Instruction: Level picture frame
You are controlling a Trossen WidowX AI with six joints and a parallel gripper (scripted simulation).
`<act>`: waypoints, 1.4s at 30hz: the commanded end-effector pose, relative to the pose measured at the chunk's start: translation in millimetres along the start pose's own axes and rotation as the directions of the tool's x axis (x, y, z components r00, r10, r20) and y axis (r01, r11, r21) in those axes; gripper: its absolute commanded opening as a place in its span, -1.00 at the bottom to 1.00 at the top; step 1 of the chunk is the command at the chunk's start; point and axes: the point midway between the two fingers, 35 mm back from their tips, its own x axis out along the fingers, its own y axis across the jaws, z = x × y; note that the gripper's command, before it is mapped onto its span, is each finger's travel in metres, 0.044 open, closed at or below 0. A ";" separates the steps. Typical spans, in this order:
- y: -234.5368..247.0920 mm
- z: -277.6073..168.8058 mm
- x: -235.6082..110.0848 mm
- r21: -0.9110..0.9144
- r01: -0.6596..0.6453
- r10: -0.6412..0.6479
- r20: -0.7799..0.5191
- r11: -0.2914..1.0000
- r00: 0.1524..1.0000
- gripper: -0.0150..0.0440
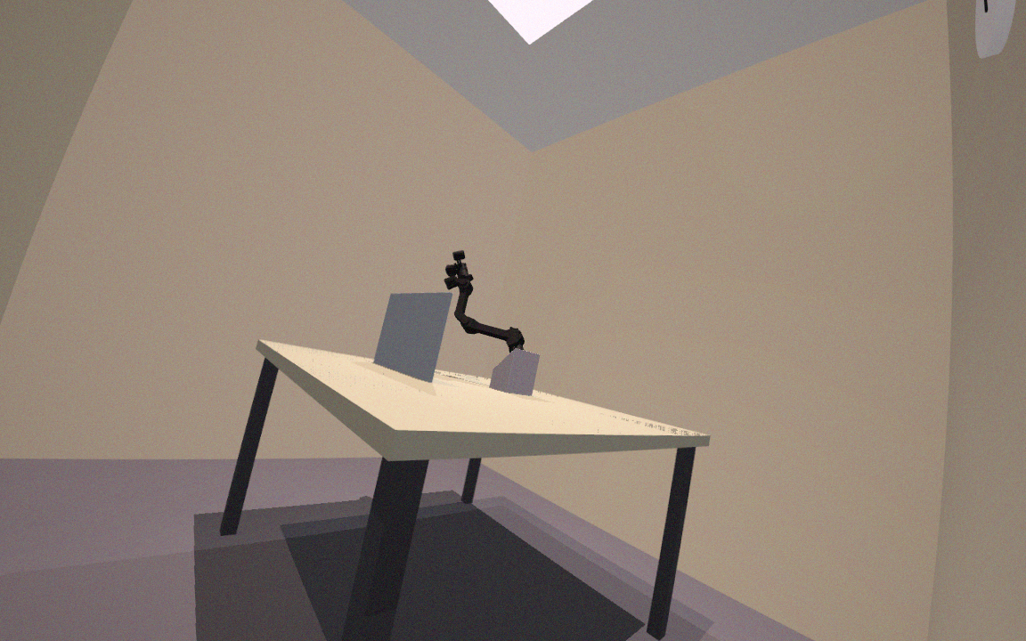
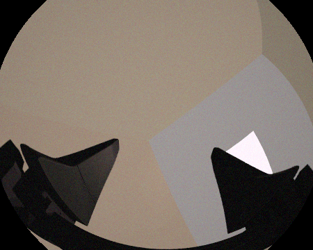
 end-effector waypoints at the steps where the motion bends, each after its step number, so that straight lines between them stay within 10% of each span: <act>1: 0.8 -1.7 -0.4 -0.007 0.000 0.000 -0.005 1.000 1.000 0.78; 6: 13.9 -47.6 -14.3 -0.191 -0.011 -0.017 -0.144 0.982 0.989 0.39; 22: -51.9 -169.8 -119.1 -0.725 -0.016 -0.438 -0.434 0.689 0.787 0.39; 42: -171.1 -103.5 -337.0 -0.990 0.140 -0.953 0.038 0.005 0.302 0.39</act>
